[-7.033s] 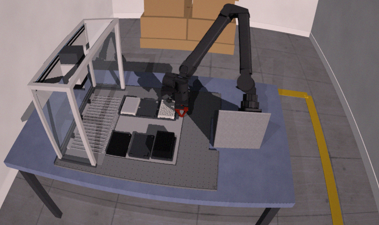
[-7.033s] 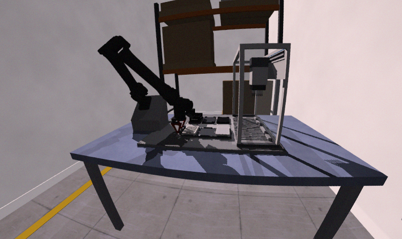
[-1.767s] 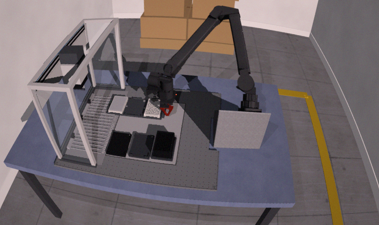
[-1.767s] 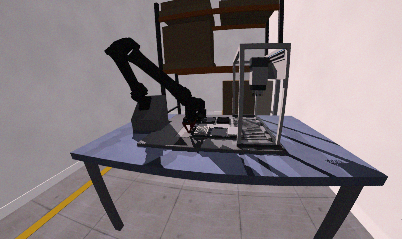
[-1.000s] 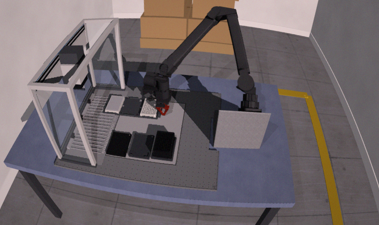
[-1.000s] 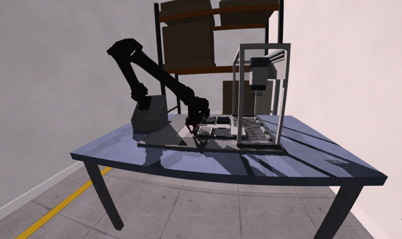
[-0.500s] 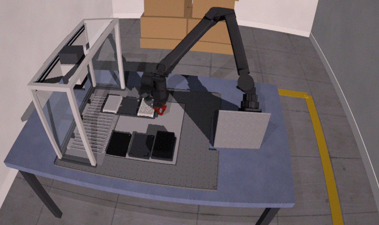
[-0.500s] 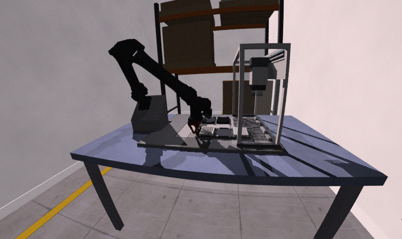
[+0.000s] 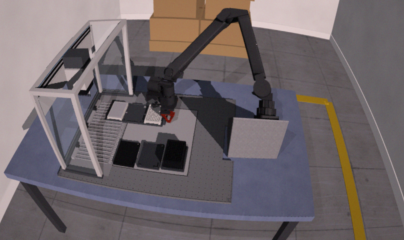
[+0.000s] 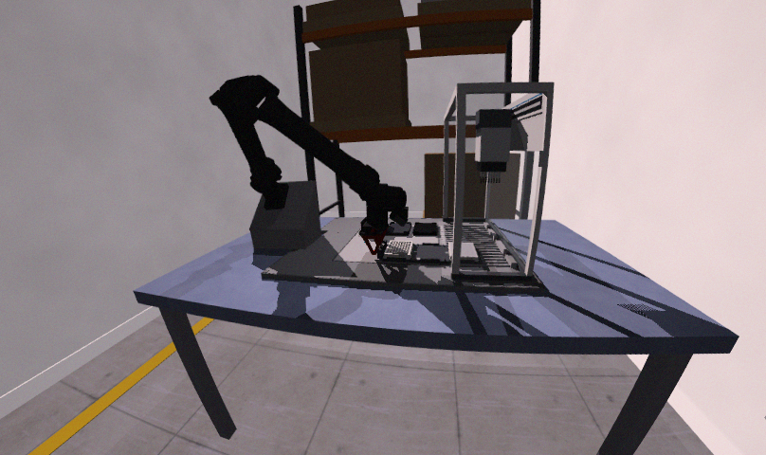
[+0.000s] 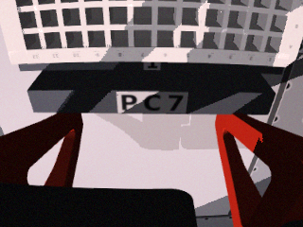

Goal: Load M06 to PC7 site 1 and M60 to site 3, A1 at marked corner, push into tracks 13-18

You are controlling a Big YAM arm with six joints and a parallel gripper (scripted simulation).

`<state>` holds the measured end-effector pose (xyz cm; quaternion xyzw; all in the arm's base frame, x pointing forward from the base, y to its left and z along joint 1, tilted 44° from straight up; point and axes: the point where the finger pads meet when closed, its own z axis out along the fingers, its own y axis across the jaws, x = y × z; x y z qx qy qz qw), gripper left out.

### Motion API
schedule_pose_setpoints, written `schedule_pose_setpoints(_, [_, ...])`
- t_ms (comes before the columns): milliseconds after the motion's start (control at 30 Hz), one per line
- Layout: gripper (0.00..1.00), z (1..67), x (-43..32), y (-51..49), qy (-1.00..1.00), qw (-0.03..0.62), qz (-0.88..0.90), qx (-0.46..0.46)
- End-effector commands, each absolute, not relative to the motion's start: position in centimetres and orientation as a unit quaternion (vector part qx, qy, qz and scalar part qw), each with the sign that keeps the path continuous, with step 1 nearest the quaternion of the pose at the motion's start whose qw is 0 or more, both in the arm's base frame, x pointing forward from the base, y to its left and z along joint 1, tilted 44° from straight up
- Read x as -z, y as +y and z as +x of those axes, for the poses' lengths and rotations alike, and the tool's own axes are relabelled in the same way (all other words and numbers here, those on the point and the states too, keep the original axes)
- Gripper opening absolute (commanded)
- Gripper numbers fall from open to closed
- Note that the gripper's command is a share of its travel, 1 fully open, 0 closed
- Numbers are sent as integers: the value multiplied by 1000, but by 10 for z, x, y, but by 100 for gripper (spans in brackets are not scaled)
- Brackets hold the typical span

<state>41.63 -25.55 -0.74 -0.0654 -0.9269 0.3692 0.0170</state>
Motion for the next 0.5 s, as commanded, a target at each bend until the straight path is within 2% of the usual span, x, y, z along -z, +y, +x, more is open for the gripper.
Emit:
schedule_pose_setpoints(0, [80, 448, -5, -248, -927, -7, -55, -371])
schedule_pose_setpoints(467, [80, 461, -5, -248, -927, -6, -53, -371])
